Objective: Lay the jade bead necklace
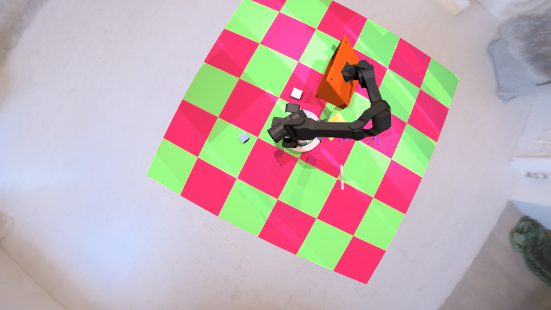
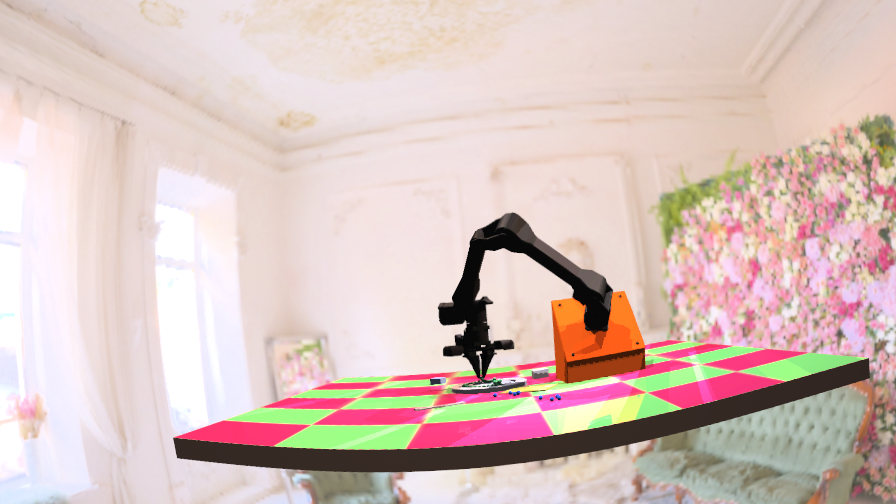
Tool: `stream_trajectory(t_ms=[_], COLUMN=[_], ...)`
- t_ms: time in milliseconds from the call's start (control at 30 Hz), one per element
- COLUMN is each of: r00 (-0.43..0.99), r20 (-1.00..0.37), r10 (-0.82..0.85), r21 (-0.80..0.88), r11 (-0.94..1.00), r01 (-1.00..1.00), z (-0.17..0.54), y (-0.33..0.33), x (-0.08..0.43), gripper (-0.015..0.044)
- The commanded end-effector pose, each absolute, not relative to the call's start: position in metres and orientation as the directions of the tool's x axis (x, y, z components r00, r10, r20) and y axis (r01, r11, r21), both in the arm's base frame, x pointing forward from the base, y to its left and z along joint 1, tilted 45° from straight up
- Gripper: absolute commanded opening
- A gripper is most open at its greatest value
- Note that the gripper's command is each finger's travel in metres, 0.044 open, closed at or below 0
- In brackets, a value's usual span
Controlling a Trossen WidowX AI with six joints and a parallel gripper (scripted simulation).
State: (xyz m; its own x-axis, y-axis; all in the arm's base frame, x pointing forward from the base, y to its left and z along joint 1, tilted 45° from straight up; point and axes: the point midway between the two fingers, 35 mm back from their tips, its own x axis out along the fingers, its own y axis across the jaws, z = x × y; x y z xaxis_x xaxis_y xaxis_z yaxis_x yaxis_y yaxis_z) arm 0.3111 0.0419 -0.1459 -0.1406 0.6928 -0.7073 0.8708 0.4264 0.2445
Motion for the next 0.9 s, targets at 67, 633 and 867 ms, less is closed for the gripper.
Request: stream_trajectory(t_ms=[67,633,867], r00=[-0.145,-0.144,-0.144], r20=[-0.709,-0.708,-0.709], r10=[0.69,0.691,0.69], r21=[0.242,0.246,0.243], r11=[0.431,0.432,0.432], r01=[0.869,0.868,0.869], z=[-0.1509,-0.1534,-0.1517], y=[0.0371,0.0411,0.0384], x=[0.3096,0.3093,0.3095], gripper=[0.0,0.021,0.0394])
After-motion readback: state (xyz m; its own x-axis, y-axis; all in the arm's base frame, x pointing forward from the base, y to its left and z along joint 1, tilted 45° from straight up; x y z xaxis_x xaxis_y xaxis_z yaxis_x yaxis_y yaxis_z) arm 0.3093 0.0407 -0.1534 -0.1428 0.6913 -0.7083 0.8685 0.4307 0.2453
